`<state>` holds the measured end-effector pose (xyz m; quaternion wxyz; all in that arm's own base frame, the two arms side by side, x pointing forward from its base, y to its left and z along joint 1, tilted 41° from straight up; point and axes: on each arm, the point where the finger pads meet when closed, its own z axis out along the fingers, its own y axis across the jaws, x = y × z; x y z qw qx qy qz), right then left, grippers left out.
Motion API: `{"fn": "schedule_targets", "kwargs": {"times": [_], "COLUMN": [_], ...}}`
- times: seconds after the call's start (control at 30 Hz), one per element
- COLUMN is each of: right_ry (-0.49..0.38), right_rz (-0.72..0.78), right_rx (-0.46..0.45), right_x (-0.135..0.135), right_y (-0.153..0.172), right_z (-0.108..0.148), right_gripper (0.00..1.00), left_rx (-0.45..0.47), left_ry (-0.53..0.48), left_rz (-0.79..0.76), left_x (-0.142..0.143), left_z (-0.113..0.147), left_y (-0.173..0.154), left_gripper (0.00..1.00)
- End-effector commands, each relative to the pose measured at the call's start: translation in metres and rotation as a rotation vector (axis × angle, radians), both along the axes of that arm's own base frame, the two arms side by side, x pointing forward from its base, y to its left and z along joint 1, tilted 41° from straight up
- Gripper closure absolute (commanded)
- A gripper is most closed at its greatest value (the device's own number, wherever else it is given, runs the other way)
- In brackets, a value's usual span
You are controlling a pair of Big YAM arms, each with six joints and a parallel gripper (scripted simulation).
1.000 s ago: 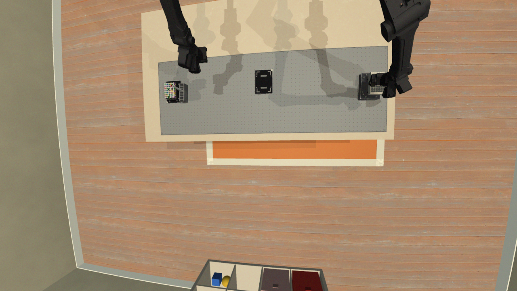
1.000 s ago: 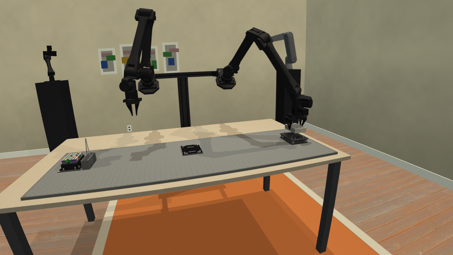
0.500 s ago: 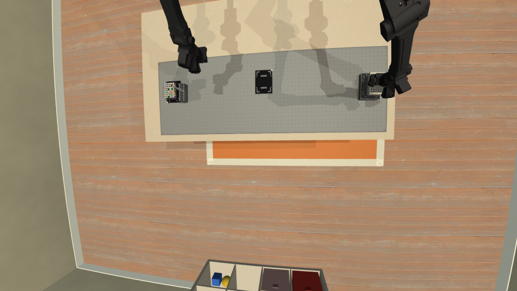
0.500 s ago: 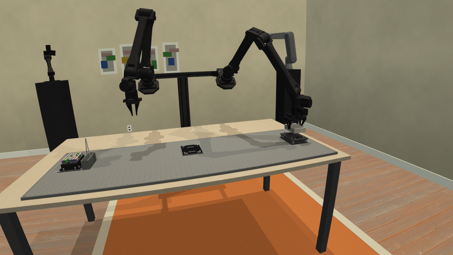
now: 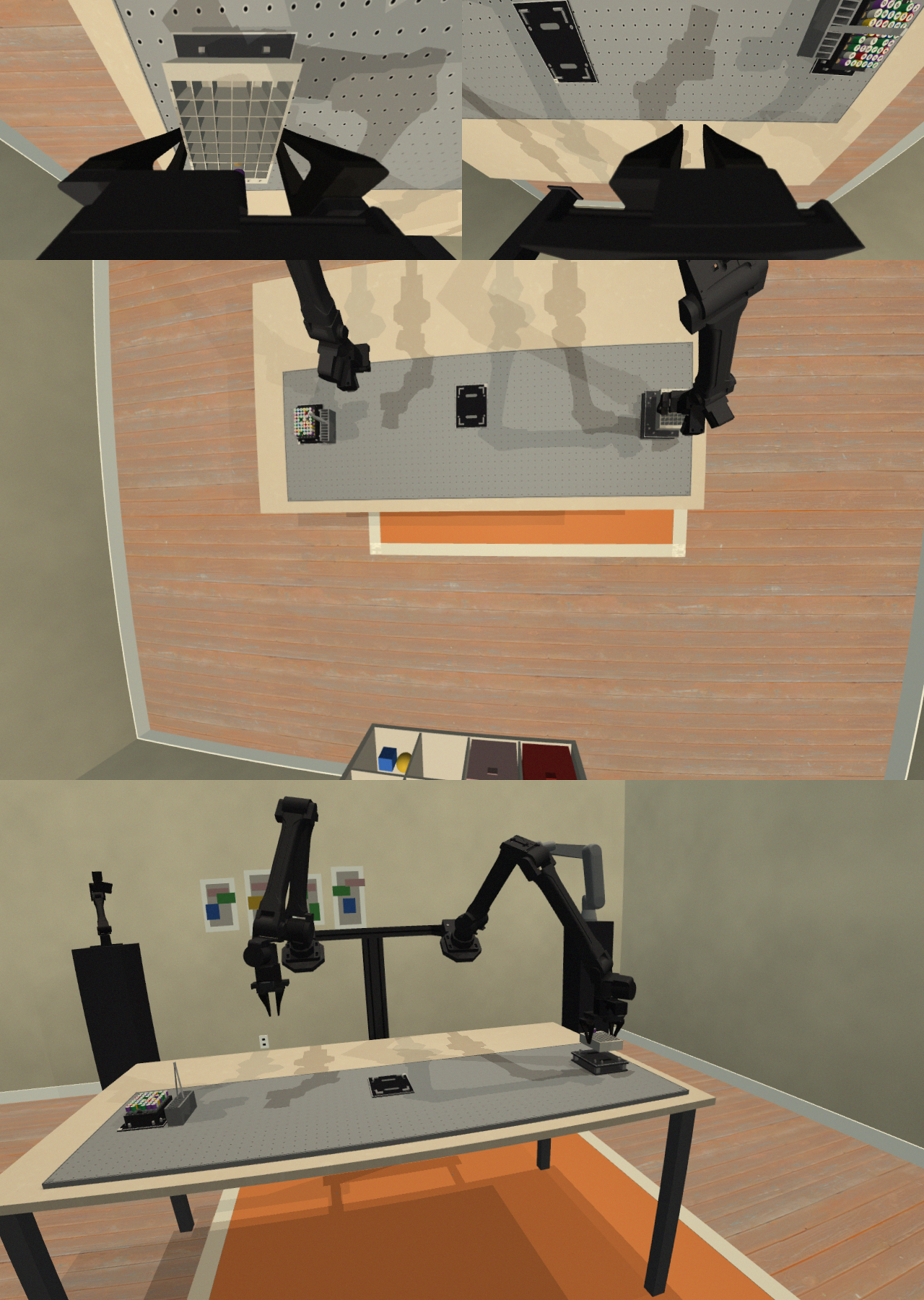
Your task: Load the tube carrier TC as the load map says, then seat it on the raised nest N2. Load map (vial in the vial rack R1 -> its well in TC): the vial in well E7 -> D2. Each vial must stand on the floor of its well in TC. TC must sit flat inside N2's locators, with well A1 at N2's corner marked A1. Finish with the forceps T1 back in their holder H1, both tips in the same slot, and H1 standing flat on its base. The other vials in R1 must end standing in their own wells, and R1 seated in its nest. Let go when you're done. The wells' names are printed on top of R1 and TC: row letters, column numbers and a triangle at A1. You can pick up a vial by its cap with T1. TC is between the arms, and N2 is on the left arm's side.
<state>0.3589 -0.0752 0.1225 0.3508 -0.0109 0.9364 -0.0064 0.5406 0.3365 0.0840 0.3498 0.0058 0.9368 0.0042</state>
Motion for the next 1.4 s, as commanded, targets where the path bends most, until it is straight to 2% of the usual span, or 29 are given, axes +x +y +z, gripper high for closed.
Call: {"fn": "schedule_targets", "kwargs": {"times": [0.0, 0.3, 0.33, 0.37, 0.4, 0.43, 0.47, 0.6, 0.63, 0.77, 0.87, 0.9, 1.1, 1.13, 1.37], "right_ry": [-0.016, -0.016, -0.016, -0.016, -0.016, -0.016, -0.016, -0.016, -0.016, -0.016, -0.016, -0.016, -0.016, -0.016, -0.016], "right_rz": [-0.008, -0.008, -0.008, -0.008, -0.008, -0.008, -0.008, -0.008, -0.008, -0.008, -0.008, -0.008, -0.008, -0.008, -0.008], "right_rx": [0.000, 0.000, 0.000, 0.000, 0.000, 0.000, 0.000, 0.000, 0.000, 0.000, 0.000, 0.000, 0.000, 0.000, 0.000], "right_x": [0.004, 0.004, 0.004, 0.004, 0.004, 0.004, 0.004, 0.004, 0.004, 0.004, 0.004, 0.004, 0.004, 0.004, 0.004], "right_y": [-0.002, -0.002, -0.002, -0.002, -0.002, -0.002, -0.002, -0.002, -0.002, -0.002, -0.002, -0.002, -0.002, -0.002, -0.002], "right_z": [0.008, 0.008, 0.008, 0.008, 0.008, 0.008, 0.008, 0.008, 0.008, 0.008, 0.008, 0.008, 0.008, 0.008, 0.008], "right_gripper": [0.76, 0.76, 0.76, 0.76, 0.76, 0.76, 0.76, 0.76, 0.76, 0.76, 0.76, 0.76, 0.76, 0.76, 0.76], "left_rx": [0.018, 0.013, 0.021, 0.020, 0.013, 0.020, 0.013, 0.013, 0.017, 0.022, 0.022, 0.013, 0.013, 0.022, 0.020], "left_ry": [-0.031, -0.017, -0.035, -0.034, -0.017, -0.034, -0.017, -0.017, -0.029, -0.037, -0.037, -0.017, -0.017, -0.036, -0.034], "left_rz": [0.005, 0.005, 0.001, 0.002, 0.005, 0.002, 0.005, 0.005, 0.001, 0.007, 0.008, 0.005, 0.005, 0.007, 0.004], "left_x": [0.004, 0.003, 0.007, 0.007, 0.003, 0.006, 0.003, 0.003, 0.005, 0.007, 0.007, 0.003, 0.003, 0.007, 0.010], "left_z": [0.020, 0.011, 0.022, 0.022, 0.011, 0.021, 0.011, 0.011, 0.018, 0.025, 0.025, 0.011, 0.011, 0.024, 0.020], "left_y": [-0.002, 0.003, -0.004, -0.004, 0.003, -0.004, 0.003, 0.002, -0.007, 0.000, 0.000, 0.002, 0.002, 0.000, -0.001], "left_gripper": [1.00, 1.00, 1.00, 1.00, 1.00, 1.00, 1.00, 1.00, 1.00, 1.00, 1.00, 1.00, 1.00, 1.00, 1.00]}}
